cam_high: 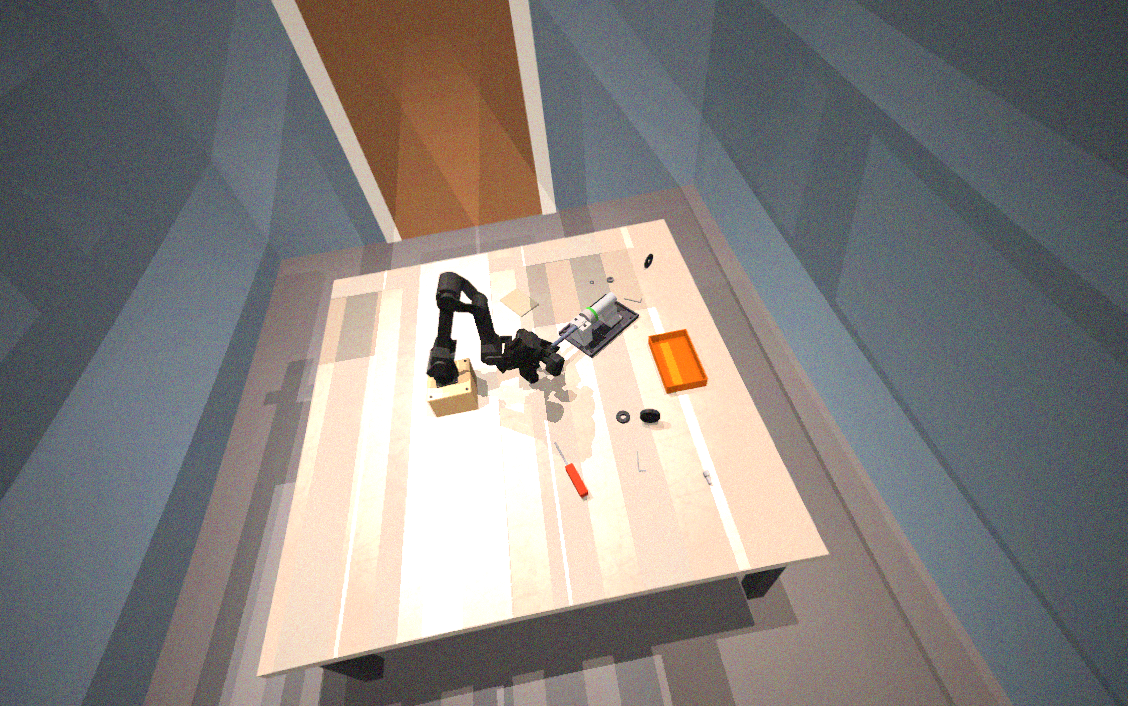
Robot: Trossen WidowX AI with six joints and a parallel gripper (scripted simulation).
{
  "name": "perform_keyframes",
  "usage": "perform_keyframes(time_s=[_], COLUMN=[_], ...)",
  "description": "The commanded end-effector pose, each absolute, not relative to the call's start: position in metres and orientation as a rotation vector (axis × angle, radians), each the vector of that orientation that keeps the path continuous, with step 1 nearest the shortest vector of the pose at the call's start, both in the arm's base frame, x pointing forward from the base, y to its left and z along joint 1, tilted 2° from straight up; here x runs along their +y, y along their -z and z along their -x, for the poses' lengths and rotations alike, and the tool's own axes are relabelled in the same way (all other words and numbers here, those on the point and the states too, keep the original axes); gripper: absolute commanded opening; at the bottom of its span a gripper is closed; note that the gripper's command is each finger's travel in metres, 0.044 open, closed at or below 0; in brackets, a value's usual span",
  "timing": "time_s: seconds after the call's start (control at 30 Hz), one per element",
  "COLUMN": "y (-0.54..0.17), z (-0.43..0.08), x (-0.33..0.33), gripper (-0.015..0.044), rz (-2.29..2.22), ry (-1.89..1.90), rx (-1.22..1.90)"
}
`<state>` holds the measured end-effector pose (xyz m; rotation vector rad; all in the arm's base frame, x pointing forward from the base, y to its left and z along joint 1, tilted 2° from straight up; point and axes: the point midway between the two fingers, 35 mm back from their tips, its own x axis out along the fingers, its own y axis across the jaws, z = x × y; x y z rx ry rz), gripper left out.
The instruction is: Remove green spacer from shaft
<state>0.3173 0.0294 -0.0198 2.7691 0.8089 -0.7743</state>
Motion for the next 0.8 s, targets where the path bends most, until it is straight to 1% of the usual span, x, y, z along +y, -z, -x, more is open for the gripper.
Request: perform_keyframes(time_s=[0.0,0.77], y=[0.0197,0.0197], z=[-0.3159,-0.3141], x=[0.0297,0.0285], gripper=[0.0,0.0], rz=[-2.767,-2.767], ry=[0.772,0.772], rx=[0.814,0.814])
